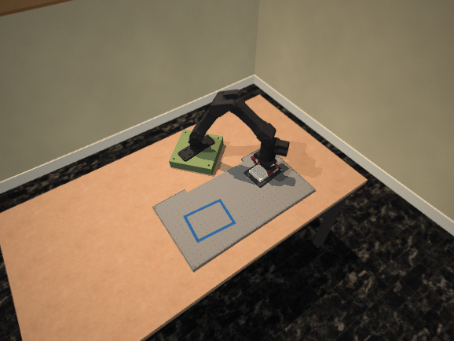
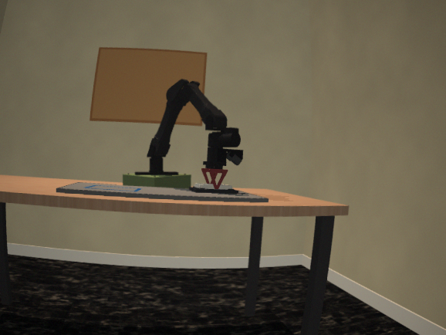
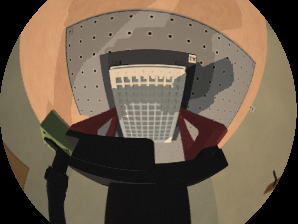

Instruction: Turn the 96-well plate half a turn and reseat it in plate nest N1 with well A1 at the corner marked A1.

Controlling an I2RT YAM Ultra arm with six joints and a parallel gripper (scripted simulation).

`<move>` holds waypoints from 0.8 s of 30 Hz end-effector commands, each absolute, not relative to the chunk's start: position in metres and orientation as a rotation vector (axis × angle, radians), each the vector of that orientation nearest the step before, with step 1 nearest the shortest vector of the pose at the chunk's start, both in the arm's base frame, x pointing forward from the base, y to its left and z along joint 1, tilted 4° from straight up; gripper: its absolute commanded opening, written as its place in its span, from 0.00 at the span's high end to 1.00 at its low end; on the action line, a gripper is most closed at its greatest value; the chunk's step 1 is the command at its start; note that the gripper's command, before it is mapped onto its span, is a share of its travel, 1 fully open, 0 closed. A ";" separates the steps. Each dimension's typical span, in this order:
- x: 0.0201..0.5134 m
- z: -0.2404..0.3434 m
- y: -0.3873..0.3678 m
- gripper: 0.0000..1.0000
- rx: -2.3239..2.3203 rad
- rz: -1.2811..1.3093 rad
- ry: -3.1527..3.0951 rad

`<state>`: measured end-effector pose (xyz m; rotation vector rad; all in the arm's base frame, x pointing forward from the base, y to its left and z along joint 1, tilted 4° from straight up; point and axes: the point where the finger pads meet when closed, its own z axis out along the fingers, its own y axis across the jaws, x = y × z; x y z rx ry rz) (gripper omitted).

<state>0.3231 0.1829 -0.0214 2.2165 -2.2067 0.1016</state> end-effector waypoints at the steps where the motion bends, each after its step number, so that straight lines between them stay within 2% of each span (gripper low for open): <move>1: 0.326 -0.018 0.184 0.00 2.226 0.107 -2.216; 24: 0.325 -0.013 0.185 0.00 2.226 0.107 -2.216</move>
